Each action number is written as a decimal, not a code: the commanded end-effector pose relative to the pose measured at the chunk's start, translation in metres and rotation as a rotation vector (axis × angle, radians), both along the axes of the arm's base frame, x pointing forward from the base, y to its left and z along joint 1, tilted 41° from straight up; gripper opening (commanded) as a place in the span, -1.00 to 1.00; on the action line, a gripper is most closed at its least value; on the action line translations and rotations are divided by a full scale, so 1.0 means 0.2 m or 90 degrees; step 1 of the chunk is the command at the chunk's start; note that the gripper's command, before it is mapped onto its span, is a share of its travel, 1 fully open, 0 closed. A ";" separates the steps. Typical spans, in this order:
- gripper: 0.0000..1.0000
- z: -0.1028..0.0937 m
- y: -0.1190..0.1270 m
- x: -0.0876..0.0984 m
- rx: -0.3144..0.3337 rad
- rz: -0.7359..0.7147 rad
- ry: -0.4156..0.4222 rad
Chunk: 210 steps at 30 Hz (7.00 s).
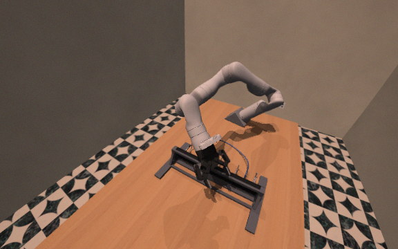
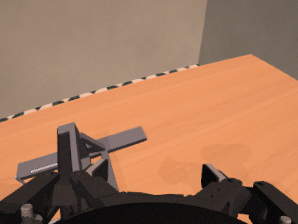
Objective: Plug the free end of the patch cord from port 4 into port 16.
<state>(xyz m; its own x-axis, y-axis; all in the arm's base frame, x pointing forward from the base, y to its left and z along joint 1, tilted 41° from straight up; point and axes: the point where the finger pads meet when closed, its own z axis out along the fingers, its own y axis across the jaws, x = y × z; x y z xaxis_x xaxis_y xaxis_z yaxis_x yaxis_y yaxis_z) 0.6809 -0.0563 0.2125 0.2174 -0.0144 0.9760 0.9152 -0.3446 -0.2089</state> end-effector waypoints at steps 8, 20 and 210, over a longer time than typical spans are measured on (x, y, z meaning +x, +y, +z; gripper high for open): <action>1.00 -0.29 -0.21 -0.40 -0.137 0.049 -0.059; 1.00 -0.70 -0.39 -0.93 -0.313 0.144 -0.132; -1.00 0.35 0.20 -1.20 0.007 -0.530 0.495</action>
<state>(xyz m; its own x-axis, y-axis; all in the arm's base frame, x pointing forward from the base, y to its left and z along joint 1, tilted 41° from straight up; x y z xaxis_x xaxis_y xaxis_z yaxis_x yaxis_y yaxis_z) 0.4370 -0.0231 0.2871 0.6794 -0.4350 0.5909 0.0283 -0.7891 -0.6136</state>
